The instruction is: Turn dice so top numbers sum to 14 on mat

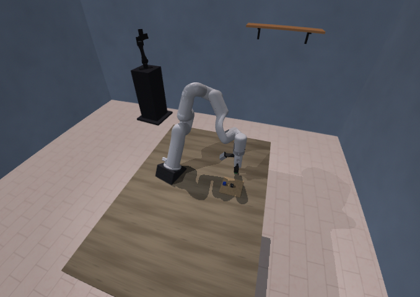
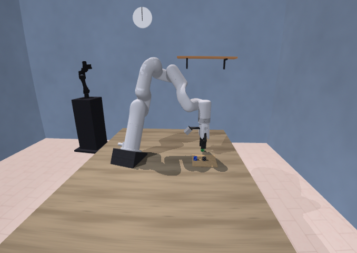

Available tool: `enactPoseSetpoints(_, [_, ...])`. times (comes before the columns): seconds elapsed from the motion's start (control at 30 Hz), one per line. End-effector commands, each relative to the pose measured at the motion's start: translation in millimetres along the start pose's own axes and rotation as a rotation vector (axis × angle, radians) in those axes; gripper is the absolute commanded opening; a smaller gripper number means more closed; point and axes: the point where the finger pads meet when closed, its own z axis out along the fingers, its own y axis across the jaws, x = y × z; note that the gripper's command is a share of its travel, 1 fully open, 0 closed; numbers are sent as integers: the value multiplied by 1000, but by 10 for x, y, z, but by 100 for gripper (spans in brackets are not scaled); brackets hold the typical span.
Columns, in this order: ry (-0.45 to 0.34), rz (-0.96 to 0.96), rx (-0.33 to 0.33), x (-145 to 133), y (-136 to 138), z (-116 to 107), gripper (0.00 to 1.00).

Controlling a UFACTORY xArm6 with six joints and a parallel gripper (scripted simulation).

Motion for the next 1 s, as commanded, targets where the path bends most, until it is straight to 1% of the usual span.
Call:
enactPoseSetpoints(0.0, [-3,-1,1,-13,0,-9,36])
enactPoseSetpoints(0.3, [-3,-1,1,-13,0,41,36])
enactPoseSetpoints(0.73, [-3,-1,1,-14,0,209,36])
enactPoseSetpoints(0.97, [-3,-1,1,-14,0,229,36])
